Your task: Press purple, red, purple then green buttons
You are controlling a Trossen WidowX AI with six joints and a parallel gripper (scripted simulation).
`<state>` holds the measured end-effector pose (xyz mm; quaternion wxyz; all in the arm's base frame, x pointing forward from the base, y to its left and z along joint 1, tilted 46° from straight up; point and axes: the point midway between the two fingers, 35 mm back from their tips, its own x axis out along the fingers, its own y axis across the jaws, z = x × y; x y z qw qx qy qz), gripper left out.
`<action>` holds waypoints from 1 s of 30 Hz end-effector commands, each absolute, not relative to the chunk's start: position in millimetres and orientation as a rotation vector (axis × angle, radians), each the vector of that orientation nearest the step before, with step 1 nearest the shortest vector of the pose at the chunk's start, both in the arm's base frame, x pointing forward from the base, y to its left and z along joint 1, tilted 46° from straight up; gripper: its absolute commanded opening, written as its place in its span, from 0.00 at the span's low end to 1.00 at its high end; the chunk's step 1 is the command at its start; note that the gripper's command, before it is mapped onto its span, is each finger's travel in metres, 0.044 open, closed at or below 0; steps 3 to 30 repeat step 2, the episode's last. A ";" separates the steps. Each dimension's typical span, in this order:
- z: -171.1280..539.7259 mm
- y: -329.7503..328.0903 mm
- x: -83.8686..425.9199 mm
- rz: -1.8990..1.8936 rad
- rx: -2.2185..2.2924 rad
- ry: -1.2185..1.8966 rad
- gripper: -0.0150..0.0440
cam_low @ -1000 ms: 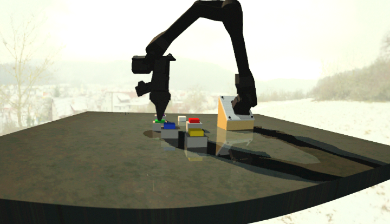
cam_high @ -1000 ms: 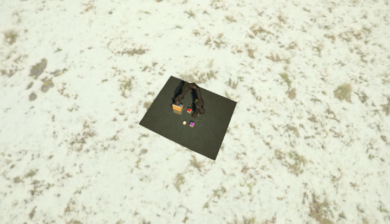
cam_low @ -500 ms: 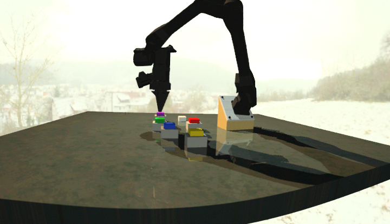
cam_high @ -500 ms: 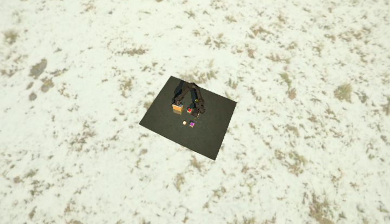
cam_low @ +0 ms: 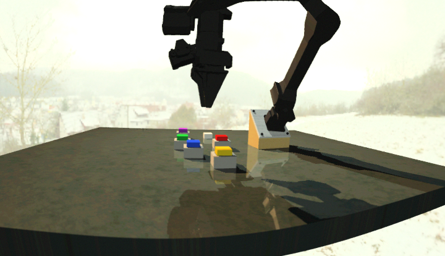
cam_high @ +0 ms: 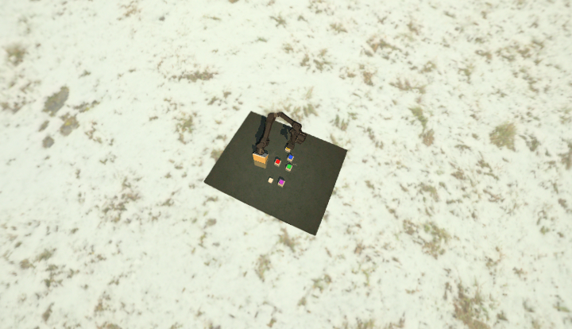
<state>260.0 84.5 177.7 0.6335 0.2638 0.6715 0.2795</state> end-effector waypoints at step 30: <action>185.6 87.8 252.6 0.627 0.622 1.552 0.93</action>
